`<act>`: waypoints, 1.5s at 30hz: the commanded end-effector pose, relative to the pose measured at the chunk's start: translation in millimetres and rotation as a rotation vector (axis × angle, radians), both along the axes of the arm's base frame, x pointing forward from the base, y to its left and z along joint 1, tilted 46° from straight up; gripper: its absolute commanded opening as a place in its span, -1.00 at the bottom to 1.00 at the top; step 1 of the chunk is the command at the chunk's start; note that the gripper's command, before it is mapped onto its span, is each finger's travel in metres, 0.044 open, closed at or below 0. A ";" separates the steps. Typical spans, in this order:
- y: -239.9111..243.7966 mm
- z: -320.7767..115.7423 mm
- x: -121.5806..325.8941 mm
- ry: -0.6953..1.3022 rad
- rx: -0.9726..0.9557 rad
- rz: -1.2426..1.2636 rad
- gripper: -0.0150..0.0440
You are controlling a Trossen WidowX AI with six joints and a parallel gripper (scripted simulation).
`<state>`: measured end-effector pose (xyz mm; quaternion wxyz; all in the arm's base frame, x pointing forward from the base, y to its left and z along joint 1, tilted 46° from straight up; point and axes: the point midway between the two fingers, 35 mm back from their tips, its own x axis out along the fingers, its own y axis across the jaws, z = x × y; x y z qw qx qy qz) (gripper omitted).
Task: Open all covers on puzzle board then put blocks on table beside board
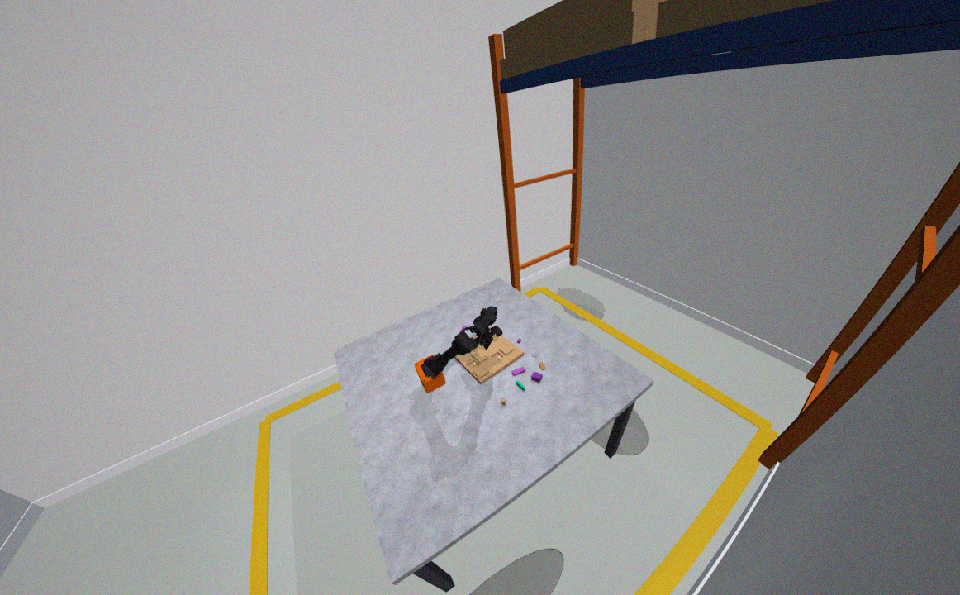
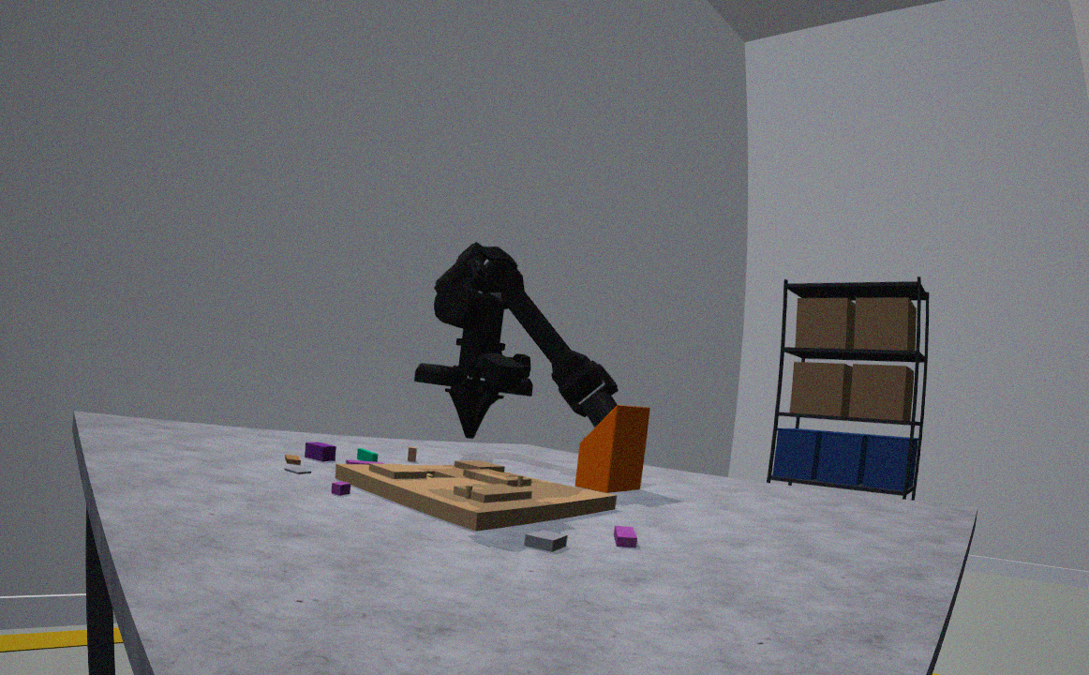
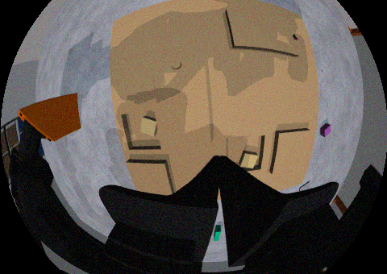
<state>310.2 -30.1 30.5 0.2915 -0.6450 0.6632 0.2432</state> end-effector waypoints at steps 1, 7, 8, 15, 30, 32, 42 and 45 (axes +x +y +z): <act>1.9 -3.7 2.3 0.089 0.004 0.074 -0.49; 1.9 -3.7 2.3 0.089 0.004 0.074 -0.49; 1.9 -3.7 2.3 0.089 0.004 0.074 -0.49; 1.9 -3.7 2.3 0.089 0.004 0.074 -0.49; -2.4 -8.4 2.8 0.089 0.005 0.075 -0.49; -3.8 -9.9 2.9 0.089 0.005 0.075 -0.49; -10.7 -17.1 3.2 0.089 0.005 0.075 -0.49; -12.8 -19.3 3.3 0.089 0.005 0.075 -0.49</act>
